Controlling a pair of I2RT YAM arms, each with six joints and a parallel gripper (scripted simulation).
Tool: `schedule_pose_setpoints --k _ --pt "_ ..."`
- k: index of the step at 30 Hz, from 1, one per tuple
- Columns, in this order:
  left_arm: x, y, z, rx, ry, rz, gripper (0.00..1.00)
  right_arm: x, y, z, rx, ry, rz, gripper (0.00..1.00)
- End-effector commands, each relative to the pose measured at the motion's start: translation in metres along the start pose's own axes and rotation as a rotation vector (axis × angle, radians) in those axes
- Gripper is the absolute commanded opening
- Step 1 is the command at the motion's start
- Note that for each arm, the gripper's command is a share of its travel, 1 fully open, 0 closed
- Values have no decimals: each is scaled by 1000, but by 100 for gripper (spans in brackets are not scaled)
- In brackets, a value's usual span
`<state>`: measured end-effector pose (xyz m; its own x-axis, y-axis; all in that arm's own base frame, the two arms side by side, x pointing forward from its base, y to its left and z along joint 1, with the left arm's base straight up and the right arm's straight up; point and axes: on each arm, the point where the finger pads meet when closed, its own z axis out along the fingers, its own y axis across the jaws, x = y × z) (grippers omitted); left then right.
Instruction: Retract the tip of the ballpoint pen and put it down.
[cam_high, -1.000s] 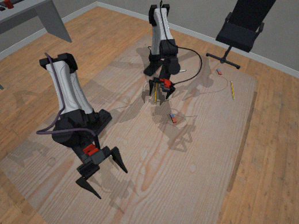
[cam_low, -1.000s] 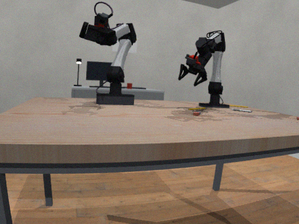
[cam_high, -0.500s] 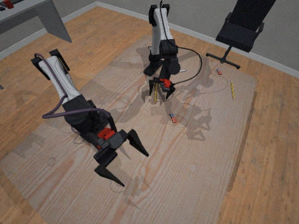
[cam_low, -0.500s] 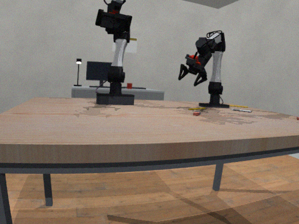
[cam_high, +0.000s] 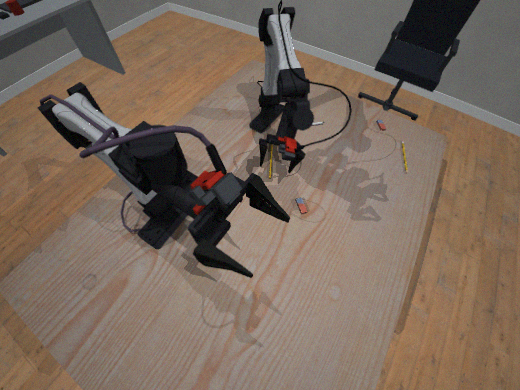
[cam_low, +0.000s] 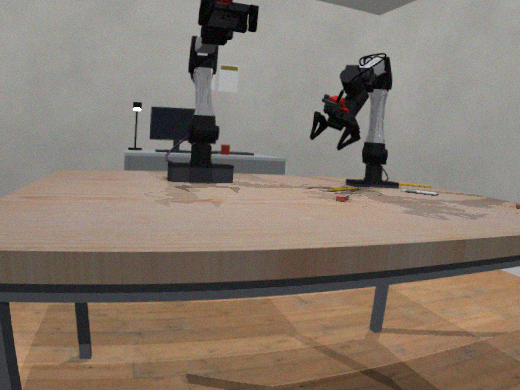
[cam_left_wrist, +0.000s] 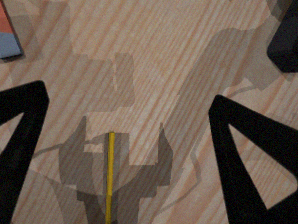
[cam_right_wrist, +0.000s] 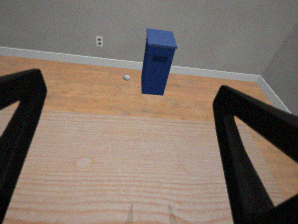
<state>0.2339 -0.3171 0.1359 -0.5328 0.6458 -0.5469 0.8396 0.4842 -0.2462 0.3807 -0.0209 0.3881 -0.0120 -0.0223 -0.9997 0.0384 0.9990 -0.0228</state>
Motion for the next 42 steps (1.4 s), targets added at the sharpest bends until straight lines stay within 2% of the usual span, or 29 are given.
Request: schedule_pose_setpoints --k 1,4,5,6,11,22,23,31,42 --pt "-5 -1 -3 0 -16 7 100 -4 10 1 15 45 46 100" --pt "-5 -1 -3 0 -16 7 100 -10 18 1 -8 34 46 100" --pt "-5 -1 -3 0 -16 7 100 -3 18 2 -10 46 41 100" --pt "-5 -1 -3 0 -16 7 28 -26 21 -10 -35 -27 31 100" --pt "-5 -1 -3 0 -16 7 28 -12 19 -6 -37 3 26 100" --pt "-5 -1 -3 0 -16 8 28 -9 22 -5 -48 2 18 100" --pt "7 8 -4 -21 8 -30 28 -8 23 -5 -48 5 20 100" --pt "10 36 -19 -84 2 -133 28 -9 22 -5 -46 1 21 100" --pt "57 99 -44 -225 46 -409 28 -9 22 -5 -46 2 21 100"
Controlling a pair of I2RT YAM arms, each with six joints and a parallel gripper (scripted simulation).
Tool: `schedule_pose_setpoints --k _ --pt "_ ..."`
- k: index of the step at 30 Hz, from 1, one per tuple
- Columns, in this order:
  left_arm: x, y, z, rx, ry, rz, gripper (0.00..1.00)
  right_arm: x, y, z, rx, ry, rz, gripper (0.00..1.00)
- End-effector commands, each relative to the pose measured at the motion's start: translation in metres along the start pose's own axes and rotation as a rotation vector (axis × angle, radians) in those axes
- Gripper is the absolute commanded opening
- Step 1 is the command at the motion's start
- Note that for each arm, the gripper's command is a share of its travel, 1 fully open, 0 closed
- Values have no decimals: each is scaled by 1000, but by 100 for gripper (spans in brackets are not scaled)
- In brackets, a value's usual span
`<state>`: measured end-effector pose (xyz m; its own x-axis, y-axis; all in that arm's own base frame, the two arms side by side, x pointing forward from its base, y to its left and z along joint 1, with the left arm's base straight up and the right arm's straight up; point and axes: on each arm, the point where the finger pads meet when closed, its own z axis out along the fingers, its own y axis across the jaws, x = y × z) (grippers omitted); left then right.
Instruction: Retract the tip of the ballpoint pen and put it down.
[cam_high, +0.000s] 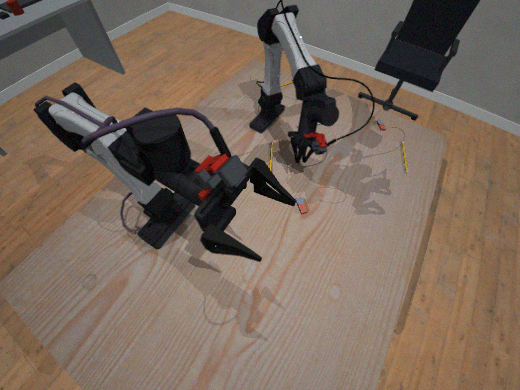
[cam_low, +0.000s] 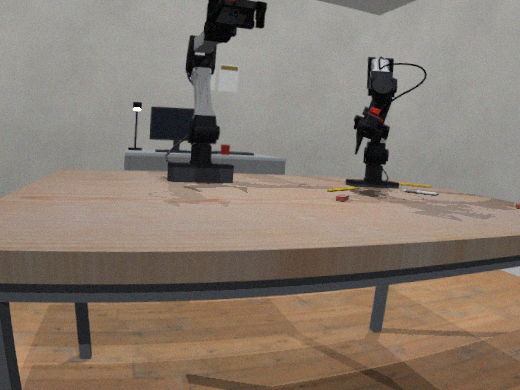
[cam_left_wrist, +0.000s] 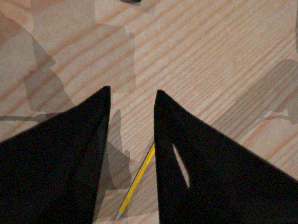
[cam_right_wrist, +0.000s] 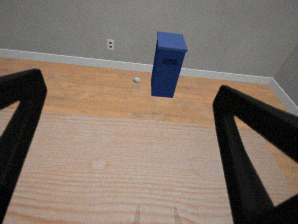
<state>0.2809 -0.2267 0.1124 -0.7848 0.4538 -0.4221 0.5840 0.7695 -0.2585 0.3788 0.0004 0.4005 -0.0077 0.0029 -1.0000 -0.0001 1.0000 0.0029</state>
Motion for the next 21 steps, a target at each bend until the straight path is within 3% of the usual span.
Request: schedule_pose_setpoints --k 1,6,21 --pt "10 23 -13 -54 4 -96 28 4 1 -2 -8 5 -5 100" --pt "9 40 -19 -80 -4 -155 28 4 1 -2 -8 5 -5 100" --pt "72 125 -44 -260 60 -549 28 4 1 -2 -8 5 -5 100"
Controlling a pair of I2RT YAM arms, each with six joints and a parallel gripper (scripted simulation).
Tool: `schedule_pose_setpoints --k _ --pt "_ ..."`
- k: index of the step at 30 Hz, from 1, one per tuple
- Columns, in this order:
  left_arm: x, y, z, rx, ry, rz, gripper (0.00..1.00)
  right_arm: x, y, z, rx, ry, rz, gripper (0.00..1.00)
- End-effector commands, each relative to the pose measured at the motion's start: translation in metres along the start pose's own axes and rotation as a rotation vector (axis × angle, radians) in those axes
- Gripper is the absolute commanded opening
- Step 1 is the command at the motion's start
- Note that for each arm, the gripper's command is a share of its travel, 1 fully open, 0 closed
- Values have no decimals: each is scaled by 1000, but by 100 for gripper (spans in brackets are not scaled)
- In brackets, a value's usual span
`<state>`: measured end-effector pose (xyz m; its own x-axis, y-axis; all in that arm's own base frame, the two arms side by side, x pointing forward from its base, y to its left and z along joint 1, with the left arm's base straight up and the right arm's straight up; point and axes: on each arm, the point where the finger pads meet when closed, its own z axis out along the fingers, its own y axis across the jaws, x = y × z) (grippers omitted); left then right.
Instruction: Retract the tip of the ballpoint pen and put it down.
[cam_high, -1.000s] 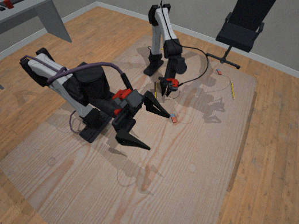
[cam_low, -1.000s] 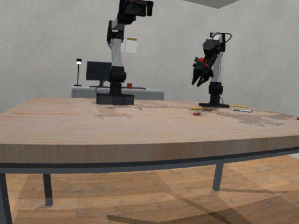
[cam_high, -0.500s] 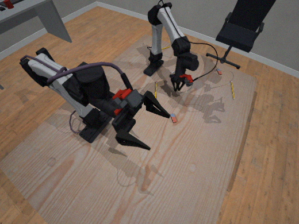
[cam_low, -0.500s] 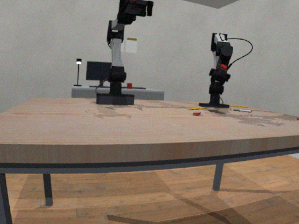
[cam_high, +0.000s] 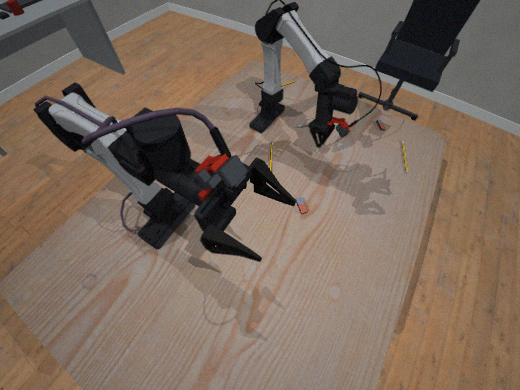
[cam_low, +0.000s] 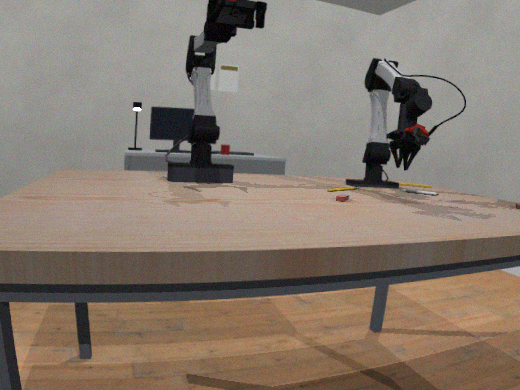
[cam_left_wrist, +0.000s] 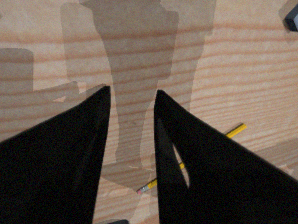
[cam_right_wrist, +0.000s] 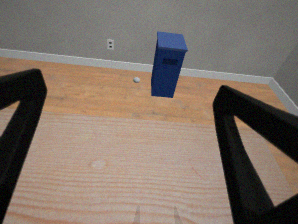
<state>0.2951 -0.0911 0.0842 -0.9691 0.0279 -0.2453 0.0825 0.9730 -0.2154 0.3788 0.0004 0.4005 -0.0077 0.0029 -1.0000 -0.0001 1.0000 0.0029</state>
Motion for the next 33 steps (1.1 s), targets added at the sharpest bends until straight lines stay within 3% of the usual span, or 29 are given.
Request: schedule_pose_setpoints --k 1,16,19,29,33 --pt "6 11 -8 -28 -1 -51 28 4 1 -2 -8 5 -5 100" --pt "51 109 -21 -201 64 -496 28 4 1 -2 -8 5 -5 100" --pt "47 113 -24 -200 51 -513 28 4 1 -2 -8 5 -5 100" --pt "108 163 -36 -320 125 -854 28 4 1 -2 -8 5 -5 100" --pt "115 171 -39 -331 121 -915 28 4 1 -2 -8 5 -5 100"
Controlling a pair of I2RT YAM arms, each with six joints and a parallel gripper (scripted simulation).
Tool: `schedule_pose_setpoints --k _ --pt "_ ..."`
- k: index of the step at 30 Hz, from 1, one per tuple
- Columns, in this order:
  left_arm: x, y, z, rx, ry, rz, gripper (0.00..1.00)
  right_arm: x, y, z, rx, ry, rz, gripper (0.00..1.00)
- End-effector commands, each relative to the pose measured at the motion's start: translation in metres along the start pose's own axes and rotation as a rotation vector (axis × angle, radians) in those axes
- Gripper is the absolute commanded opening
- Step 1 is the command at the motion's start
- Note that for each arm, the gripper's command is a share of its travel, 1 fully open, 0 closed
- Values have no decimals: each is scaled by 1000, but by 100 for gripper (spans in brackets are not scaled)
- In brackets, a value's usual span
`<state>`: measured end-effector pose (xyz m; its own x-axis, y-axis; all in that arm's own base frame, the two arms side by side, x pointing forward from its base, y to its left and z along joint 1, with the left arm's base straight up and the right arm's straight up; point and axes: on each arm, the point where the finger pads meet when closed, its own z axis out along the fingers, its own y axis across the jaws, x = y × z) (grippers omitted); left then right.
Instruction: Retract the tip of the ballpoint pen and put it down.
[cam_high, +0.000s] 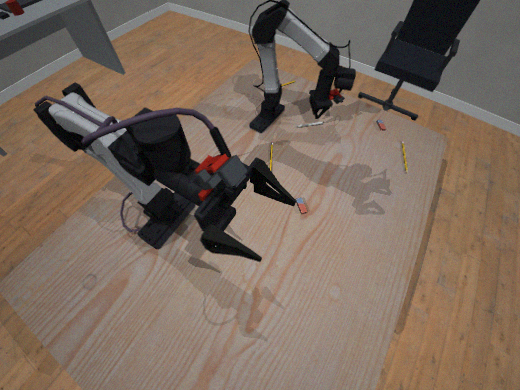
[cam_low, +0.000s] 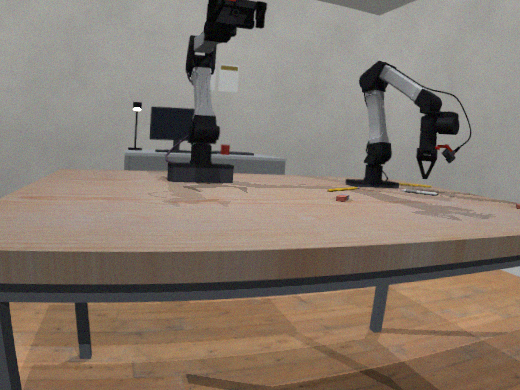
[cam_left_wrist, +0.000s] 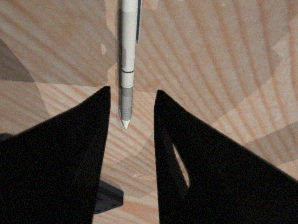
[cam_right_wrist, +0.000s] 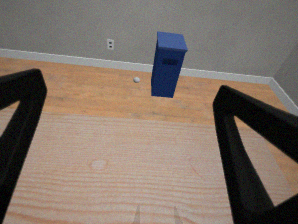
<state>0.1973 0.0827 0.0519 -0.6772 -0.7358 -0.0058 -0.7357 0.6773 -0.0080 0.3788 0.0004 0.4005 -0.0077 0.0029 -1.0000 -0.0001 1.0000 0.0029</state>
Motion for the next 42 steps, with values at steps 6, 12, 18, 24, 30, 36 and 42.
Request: schedule_pose_setpoints --k 6,12,18,24,30,36,42 --pt "-3 2 -4 17 -20 -7 28 4 1 -2 -8 5 -5 100" --pt "-3 1 -4 17 -20 -4 28 4 1 -2 -8 5 -5 100" --pt "0 5 -1 -7 -8 -19 28 4 1 -2 -8 5 -5 100" --pt "-1 4 16 -13 1 -19 28 4 1 -2 -8 5 -5 100" --pt "-2 4 26 -11 -4 -22 28 4 1 -2 -8 5 -5 100" --pt "2 5 30 -17 12 -16 28 4 1 -2 -8 5 -5 100" --pt "-2 5 43 -11 -3 -26 28 4 1 -2 -8 5 -5 100"
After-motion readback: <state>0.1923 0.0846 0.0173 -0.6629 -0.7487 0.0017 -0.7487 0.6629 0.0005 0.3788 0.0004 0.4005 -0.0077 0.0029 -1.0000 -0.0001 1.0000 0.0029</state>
